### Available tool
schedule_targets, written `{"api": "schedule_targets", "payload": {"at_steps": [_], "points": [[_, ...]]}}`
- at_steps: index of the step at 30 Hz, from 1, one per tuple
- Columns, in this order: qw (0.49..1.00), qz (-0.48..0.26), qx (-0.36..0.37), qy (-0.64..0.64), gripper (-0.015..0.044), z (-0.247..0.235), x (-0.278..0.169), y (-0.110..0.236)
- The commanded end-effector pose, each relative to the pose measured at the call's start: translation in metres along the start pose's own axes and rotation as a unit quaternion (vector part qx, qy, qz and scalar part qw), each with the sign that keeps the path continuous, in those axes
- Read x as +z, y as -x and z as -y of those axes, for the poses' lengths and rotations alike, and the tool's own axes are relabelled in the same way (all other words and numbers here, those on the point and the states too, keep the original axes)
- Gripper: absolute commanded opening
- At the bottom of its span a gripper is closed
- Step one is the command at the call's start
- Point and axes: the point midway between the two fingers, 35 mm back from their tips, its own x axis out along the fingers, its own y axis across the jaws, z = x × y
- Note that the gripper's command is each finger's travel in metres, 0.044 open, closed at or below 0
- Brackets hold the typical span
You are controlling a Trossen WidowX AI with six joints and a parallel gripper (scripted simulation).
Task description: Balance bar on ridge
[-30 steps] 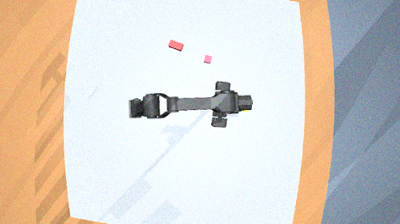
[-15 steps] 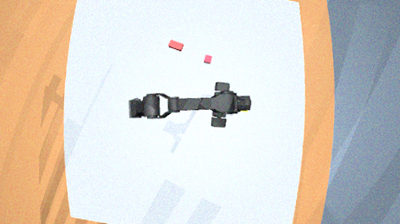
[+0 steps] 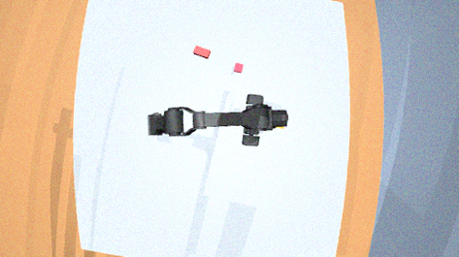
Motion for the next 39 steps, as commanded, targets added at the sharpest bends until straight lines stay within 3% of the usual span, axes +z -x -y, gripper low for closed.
{"api": "schedule_targets", "payload": {"at_steps": [1,39], "points": [[1.0,0.0,-0.001,0.0,0.0,0.0002,0.0002,-0.0005],[1.0,0.0,-0.001,0.0,0.0,0.0002,0.0,-0.0036]]}}
